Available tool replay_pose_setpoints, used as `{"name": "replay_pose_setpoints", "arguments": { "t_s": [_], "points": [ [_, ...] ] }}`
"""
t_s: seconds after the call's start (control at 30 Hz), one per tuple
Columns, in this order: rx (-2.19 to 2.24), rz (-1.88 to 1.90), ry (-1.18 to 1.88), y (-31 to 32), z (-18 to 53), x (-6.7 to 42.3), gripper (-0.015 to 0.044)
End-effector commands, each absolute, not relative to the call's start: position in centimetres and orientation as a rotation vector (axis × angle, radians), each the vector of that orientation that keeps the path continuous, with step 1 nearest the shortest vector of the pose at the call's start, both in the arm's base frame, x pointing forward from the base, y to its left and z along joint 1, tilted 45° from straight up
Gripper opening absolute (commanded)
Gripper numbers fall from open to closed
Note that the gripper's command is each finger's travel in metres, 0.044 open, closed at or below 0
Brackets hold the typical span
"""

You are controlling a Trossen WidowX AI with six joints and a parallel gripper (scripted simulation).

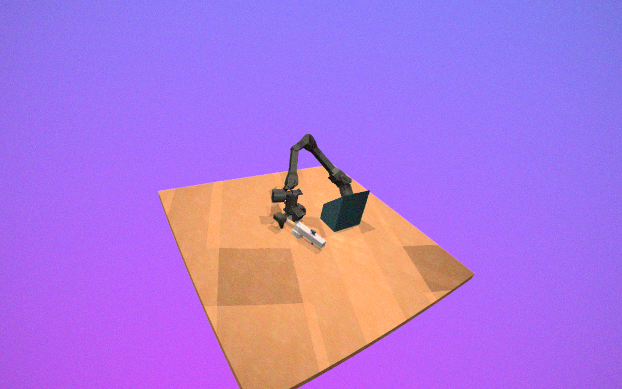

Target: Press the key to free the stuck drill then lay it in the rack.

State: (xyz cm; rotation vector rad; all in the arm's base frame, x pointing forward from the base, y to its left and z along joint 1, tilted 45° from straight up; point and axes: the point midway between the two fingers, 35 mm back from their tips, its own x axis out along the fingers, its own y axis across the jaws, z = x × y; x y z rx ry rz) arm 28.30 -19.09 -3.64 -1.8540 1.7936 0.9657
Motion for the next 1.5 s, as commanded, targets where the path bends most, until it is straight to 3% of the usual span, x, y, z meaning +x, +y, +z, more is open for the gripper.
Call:
{"name": "replay_pose_setpoints", "arguments": {
  "t_s": [0.0,0.27,0.8,1.47],
  "points": [
    [-1.848,0.966,1.796,-19.0,-3.84,28.05,0.044],
    [-1.848,0.966,1.796,-18.98,-3.89,27.97,0.044],
    [-1.854,0.966,1.794,-19.06,-3.7,28.22,0.002],
    [-1.848,0.966,1.795,-18.84,-3.41,28.01,0.0]
  ]
}}
